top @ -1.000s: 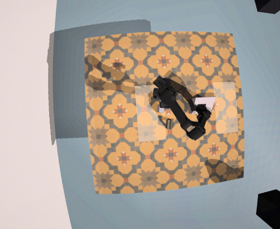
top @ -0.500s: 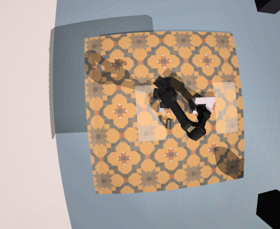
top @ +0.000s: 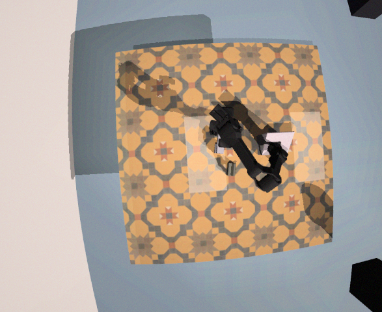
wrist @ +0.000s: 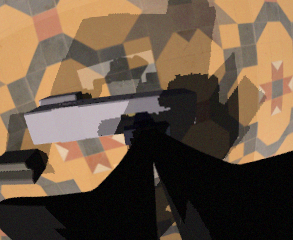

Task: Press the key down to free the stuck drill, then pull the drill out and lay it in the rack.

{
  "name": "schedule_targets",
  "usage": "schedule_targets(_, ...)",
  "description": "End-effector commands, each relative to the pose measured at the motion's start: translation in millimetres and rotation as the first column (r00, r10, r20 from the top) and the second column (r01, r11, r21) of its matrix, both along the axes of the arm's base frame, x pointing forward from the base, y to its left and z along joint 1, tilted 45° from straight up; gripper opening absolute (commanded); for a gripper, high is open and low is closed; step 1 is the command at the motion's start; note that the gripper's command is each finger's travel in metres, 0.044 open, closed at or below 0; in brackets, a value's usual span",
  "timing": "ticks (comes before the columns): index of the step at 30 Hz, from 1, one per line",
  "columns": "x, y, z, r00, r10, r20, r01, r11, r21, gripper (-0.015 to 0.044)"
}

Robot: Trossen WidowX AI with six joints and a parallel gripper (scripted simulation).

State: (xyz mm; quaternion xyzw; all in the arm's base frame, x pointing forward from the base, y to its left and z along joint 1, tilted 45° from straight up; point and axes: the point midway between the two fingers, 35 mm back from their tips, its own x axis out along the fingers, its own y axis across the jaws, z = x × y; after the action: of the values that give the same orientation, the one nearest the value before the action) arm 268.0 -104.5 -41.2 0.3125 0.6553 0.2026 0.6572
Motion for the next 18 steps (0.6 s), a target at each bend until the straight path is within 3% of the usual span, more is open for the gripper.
schedule_targets(1, -4.6, 17.7, -11.8, 0.999, 0.029, -0.031, -0.028, 0.999, 0.029, 0.0)
schedule_targets(18, -4.0, 22.0, -14.8, 0.999, 0.029, -0.031, -0.028, 0.999, 0.029, 0.0)
